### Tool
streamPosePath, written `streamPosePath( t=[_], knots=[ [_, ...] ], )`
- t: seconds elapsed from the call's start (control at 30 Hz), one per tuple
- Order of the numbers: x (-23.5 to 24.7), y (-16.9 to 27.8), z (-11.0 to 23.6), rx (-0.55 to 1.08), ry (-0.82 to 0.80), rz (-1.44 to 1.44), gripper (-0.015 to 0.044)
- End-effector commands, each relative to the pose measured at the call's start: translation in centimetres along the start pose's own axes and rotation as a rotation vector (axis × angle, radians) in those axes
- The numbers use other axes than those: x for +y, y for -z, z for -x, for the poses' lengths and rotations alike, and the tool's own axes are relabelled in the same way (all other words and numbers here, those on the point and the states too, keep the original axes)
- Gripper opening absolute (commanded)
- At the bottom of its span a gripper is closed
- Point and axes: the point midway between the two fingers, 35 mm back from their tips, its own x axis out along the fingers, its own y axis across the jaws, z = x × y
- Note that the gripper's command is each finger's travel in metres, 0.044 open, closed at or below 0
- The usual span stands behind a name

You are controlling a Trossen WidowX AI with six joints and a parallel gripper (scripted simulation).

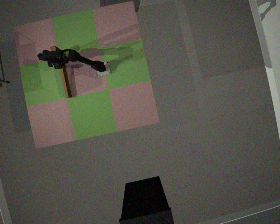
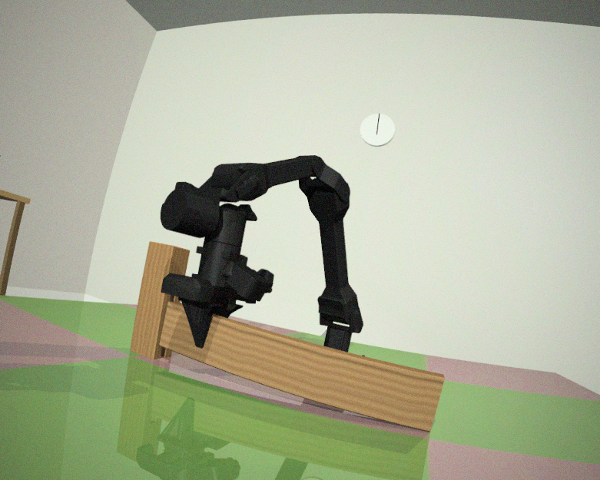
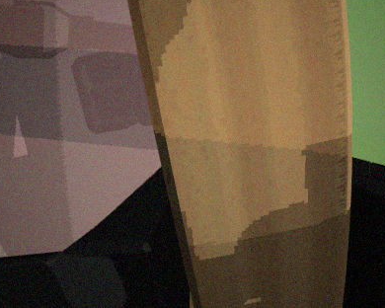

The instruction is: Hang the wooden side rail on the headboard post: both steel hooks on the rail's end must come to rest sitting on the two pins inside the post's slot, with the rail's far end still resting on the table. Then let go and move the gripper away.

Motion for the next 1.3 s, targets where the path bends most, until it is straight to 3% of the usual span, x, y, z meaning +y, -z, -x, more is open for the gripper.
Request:
streamPosePath(
  t=[0.0, 0.77, 1.27],
  knots=[
    [0.0, 0.1, 0.0, 0.004, 0.002, -0.004, 0.0],
    [0.0, 0.1, -0.4, 0.004, 0.002, -0.004, 0.0],
    [0.0, 0.0, 0.7, 0.001, -0.001, -0.001, 0.0394]
  ],
)
